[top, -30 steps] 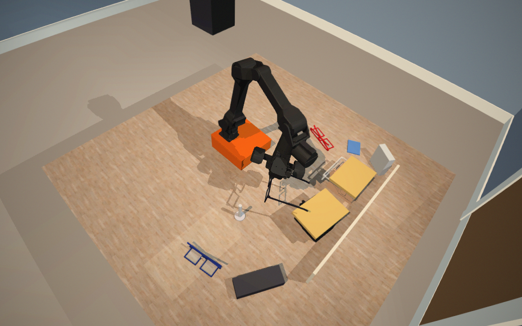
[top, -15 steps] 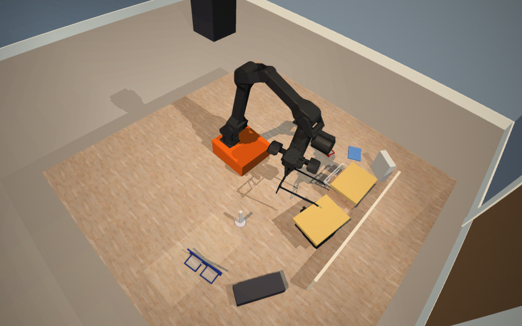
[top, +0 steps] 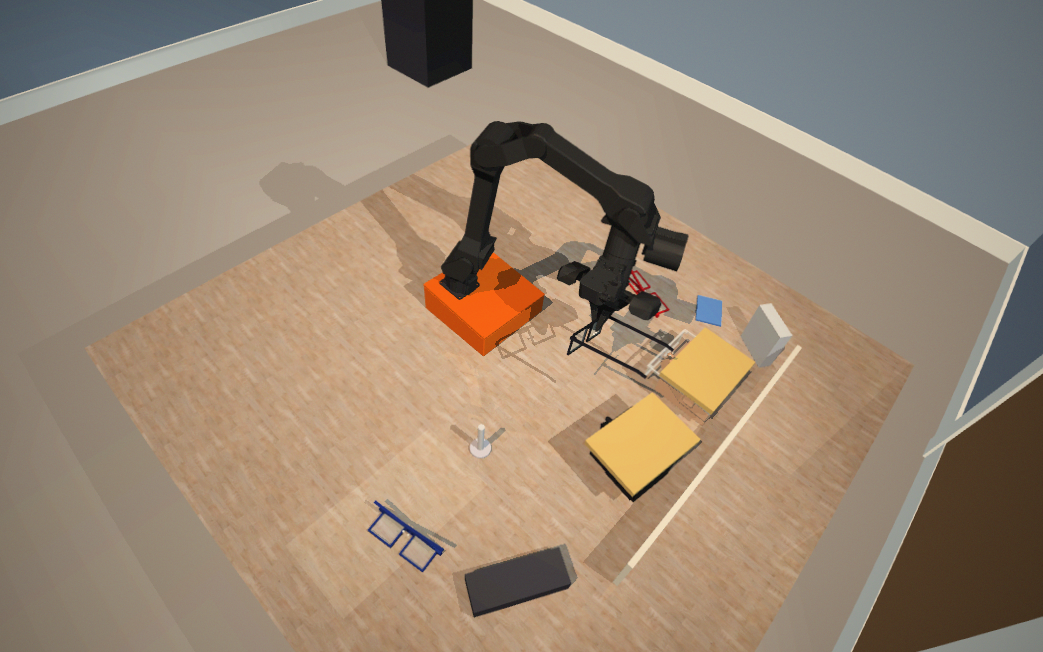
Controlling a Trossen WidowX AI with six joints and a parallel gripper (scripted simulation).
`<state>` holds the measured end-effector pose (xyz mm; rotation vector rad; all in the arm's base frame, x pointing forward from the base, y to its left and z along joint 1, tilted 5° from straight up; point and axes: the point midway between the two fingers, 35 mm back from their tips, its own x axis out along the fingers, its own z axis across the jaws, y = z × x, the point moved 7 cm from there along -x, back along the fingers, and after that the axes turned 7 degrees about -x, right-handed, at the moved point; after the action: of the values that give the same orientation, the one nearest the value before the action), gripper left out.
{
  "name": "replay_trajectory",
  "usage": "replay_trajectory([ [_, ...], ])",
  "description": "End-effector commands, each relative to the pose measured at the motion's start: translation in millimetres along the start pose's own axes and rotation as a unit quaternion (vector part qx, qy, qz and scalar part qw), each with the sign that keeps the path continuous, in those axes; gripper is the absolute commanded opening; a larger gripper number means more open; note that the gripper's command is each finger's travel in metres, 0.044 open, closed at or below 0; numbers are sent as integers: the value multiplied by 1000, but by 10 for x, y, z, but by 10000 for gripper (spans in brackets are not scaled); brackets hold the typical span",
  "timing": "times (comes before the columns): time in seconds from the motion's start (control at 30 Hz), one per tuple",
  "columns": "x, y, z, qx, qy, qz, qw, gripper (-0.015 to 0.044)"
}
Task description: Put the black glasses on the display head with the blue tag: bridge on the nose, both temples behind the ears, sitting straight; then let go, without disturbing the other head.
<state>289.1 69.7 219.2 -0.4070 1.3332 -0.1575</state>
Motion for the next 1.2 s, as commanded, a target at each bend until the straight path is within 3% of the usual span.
replay_trajectory([
  [0.0,-137,173,-18,40,-23,-7,999,0],
  [1.17,-1021,1284,-562,311,-177,71,931,0],
])
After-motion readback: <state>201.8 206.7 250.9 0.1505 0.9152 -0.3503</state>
